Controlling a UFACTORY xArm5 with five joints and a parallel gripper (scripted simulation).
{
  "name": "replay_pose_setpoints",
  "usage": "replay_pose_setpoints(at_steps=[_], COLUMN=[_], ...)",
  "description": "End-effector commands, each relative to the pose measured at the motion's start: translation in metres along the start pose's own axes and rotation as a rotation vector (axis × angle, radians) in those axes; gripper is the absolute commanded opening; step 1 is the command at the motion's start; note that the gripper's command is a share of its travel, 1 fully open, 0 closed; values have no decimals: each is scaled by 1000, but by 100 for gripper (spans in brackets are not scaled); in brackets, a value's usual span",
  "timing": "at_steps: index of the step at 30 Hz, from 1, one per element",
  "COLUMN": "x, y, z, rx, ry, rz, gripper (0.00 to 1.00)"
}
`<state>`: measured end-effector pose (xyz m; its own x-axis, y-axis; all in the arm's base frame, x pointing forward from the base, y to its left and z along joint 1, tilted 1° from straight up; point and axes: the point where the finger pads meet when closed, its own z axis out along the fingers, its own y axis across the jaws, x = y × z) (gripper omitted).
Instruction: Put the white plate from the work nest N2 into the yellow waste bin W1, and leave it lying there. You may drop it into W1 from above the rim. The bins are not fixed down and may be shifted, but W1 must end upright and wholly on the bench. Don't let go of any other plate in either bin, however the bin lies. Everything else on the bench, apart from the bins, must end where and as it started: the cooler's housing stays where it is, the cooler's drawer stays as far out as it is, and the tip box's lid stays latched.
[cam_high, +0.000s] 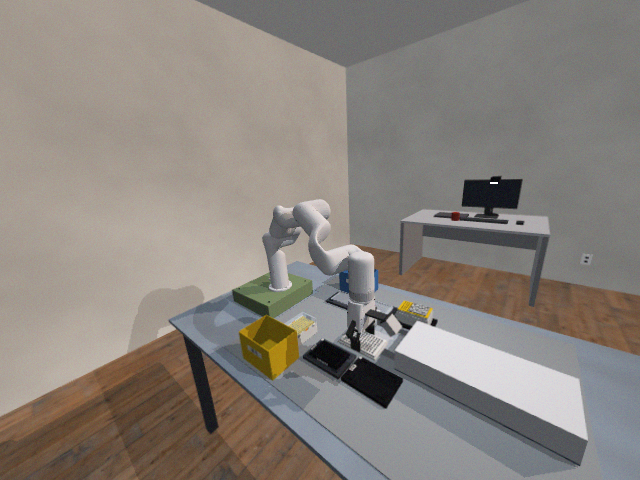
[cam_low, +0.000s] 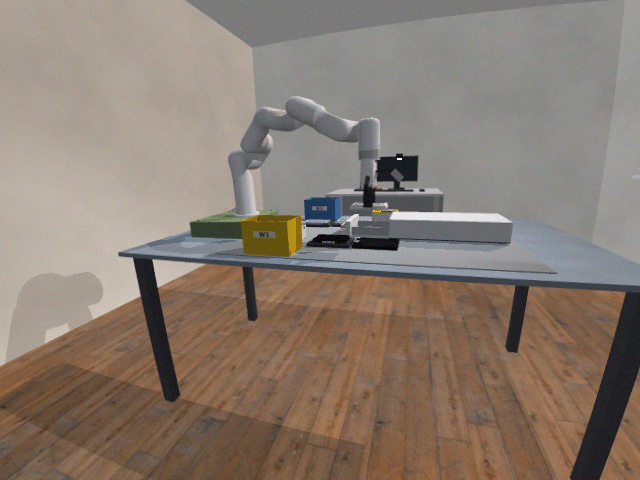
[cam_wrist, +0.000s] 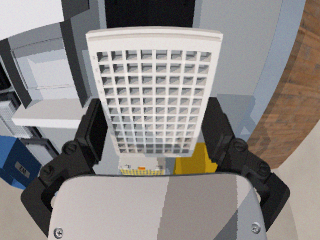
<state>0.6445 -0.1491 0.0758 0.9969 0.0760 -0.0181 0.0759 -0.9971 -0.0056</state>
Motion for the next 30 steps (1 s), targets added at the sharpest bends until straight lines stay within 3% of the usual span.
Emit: replay_pose_setpoints(at_steps=[1, 30], x=[-9, -71], y=[4, 27], z=[-3, -3], rx=[-3, -2], ry=[9, 10], rz=[0, 0], gripper=[0, 0])
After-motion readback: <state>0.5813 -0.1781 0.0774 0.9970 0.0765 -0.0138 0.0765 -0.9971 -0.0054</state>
